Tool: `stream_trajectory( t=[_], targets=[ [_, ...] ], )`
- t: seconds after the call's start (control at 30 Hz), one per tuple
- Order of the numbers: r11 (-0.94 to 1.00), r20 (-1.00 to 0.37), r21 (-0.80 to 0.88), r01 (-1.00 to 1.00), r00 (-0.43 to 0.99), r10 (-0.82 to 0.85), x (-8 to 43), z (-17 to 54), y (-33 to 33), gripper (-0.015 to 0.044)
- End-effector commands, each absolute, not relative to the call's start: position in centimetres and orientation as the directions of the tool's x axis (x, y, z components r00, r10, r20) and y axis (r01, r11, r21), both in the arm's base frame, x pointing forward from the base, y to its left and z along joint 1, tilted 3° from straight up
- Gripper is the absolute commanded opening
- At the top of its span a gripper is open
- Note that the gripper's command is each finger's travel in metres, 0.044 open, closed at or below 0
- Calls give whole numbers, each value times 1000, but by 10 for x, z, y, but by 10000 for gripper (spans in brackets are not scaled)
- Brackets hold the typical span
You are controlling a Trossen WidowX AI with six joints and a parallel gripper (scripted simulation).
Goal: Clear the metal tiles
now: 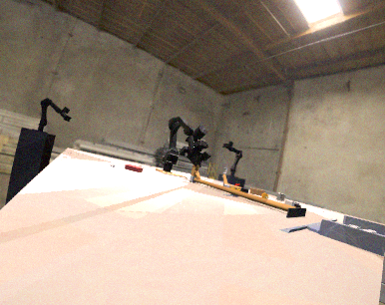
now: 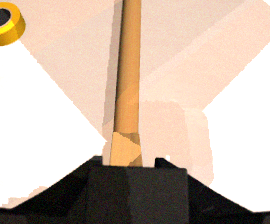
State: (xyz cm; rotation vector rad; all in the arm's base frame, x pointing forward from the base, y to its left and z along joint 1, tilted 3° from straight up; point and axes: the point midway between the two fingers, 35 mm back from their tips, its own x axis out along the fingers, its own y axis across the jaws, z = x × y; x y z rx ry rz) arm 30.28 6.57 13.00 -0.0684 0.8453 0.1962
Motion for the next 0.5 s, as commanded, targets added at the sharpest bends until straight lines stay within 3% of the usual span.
stream_trajectory(
  t=[0.0,0.47],
  targets=[
    [980,-739,17,-199,658,146,295,134,64,0],
    [979,-740,17,-201,656,147,273,130,61,0]
  ],
)
